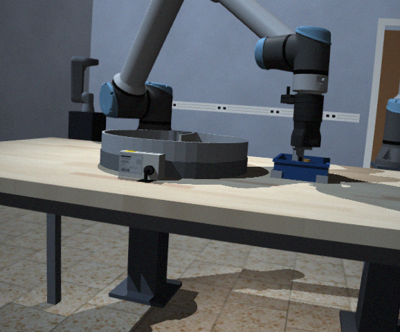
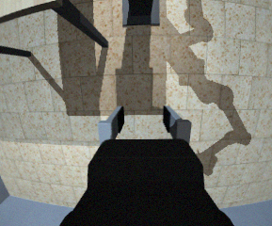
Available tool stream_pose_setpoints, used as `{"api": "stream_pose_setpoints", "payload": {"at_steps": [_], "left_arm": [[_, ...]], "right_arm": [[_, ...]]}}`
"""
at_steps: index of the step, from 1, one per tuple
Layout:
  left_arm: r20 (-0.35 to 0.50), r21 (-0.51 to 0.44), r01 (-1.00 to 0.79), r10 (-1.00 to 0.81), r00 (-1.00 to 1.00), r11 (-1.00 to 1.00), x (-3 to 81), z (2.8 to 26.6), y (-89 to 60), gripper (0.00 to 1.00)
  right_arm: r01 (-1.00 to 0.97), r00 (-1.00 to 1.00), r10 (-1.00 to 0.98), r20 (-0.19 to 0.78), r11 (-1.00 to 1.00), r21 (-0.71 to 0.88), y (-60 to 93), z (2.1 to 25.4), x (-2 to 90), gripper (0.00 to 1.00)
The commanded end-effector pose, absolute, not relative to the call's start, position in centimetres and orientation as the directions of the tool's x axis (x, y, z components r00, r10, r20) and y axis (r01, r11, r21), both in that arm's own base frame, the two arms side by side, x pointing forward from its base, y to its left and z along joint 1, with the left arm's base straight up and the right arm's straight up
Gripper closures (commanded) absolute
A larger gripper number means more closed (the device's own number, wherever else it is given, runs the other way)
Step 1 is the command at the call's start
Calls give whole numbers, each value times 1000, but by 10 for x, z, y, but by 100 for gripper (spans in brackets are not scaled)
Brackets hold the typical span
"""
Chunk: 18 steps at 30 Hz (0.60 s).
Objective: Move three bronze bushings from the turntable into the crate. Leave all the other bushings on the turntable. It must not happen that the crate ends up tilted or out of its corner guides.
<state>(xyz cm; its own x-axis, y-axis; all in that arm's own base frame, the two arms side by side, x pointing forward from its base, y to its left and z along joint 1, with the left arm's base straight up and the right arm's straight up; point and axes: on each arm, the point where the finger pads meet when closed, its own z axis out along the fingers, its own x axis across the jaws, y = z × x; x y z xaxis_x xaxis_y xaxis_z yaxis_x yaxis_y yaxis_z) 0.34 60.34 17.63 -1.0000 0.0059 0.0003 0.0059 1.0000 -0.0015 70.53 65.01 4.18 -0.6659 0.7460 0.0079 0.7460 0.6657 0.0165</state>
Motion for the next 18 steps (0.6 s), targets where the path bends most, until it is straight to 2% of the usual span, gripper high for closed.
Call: {"api": "stream_pose_setpoints", "payload": {"at_steps": [1,8,9,18], "left_arm": [[0,0,6,6,-1000,1000,4,177,604,0],[0,0,6,6,-1000,1000,4,177,604,0],[0,0,6,6,-1000,1000,4,177,604,0],[0,0,6,6,-1000,1000,4,177,604,0]], "right_arm": [[746,-666,746,8,666,19,651,43,706,100],[746,-666,746,8,666,19,651,43,706,100],[746,-666,746,8,666,19,651,43,706,62],[746,-666,746,8,666,19,651,43,706,62]]}}
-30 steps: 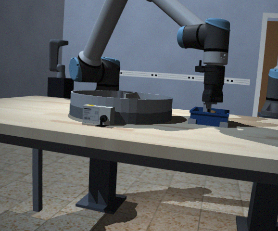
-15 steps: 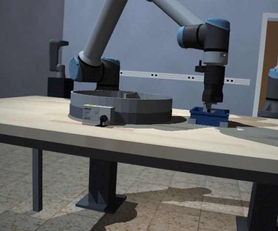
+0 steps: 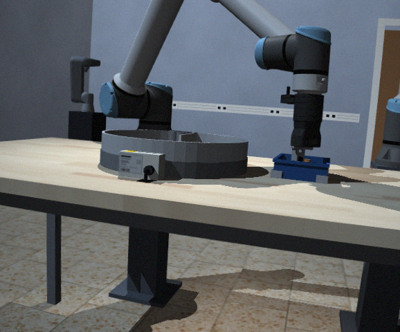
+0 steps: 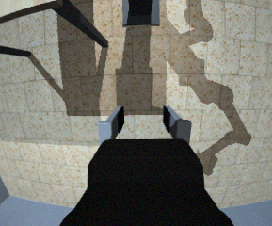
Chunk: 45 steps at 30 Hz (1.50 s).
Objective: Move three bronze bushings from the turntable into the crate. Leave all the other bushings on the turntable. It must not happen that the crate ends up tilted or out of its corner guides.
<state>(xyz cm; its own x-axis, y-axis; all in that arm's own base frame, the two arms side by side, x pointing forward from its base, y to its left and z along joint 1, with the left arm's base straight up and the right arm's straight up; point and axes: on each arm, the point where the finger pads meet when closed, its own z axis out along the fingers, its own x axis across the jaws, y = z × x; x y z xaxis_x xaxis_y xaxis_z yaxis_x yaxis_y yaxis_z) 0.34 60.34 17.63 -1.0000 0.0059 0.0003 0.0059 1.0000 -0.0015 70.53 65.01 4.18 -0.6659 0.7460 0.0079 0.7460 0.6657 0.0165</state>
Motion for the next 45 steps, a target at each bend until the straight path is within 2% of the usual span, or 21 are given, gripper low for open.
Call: {"api": "stream_pose_setpoints", "payload": {"at_steps": [1,33,38,45], "left_arm": [[0,0,6,6,-1000,1000,4,177,604,0],[0,0,6,6,-1000,1000,4,177,604,0],[0,0,6,6,-1000,1000,4,177,604,0],[0,0,6,6,-1000,1000,4,177,604,0]], "right_arm": [[746,-666,746,8,666,19,651,43,706,62],[746,-666,746,8,666,19,651,48,706,62],[746,-666,746,8,666,19,651,63,706,62],[746,-666,746,8,666,19,651,96,706,62]]}}
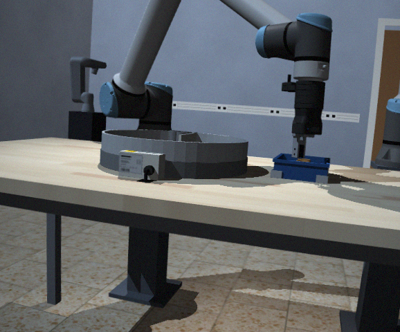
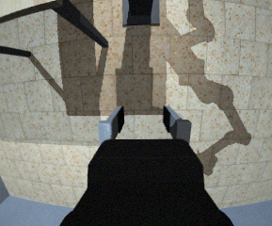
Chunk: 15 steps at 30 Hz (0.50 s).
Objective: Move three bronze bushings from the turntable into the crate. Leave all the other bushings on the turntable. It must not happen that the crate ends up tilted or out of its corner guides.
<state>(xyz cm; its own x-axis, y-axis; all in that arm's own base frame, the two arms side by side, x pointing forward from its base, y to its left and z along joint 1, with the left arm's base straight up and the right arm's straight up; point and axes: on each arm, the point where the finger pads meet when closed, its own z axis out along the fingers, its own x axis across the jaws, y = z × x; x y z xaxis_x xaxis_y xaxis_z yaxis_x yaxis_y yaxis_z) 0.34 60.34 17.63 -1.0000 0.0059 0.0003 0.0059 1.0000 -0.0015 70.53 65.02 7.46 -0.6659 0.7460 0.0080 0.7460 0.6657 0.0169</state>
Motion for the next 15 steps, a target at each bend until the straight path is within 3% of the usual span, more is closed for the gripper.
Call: {"api": "stream_pose_setpoints", "payload": {"at_steps": [1,15], "left_arm": [[0,0,6,6,-1000,1000,4,177,604,0],[0,0,6,6,-1000,1000,4,177,604,0]], "right_arm": [[746,-666,746,8,666,19,651,101,706,62],[746,-666,746,8,666,19,651,136,706,62]]}}
